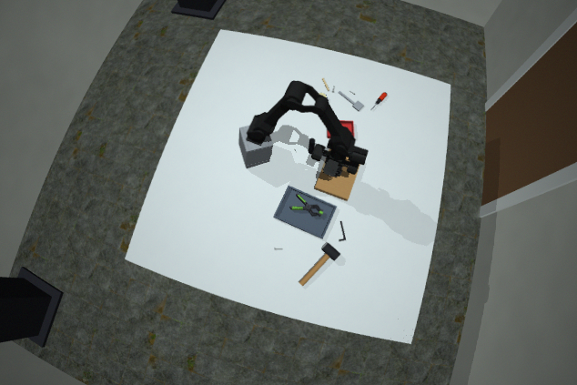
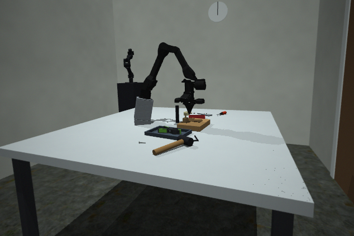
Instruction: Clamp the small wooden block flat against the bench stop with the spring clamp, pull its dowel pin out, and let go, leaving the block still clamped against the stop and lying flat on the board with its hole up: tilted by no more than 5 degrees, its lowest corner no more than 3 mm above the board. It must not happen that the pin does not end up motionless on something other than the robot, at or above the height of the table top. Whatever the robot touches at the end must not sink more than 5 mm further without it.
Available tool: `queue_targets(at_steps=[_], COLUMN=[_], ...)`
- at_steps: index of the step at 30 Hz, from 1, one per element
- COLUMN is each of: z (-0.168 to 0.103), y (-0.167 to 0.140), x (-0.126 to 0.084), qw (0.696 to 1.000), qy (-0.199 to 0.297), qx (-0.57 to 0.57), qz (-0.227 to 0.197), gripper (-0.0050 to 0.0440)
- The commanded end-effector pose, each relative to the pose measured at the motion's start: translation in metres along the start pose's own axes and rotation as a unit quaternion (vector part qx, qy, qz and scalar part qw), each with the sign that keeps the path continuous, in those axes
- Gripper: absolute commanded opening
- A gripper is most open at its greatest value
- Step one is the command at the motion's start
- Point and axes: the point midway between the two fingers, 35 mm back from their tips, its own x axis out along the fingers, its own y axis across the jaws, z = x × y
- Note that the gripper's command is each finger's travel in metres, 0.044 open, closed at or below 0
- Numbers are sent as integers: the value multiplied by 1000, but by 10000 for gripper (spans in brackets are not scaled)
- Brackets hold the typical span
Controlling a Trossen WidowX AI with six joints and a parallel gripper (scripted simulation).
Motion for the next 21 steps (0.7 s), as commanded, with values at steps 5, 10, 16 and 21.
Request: queue_targets(at_steps=[5,10,16,21], z=[-1,0,0,0], y=[3,0,0,0], x=[-24,-20,-21,-21], qw=[1000,1000,1000,1000], qy=[1,0,0,0], qx=[-2,0,0,1], qz=[5,0,1,1], gripper=[0,0,0,20])
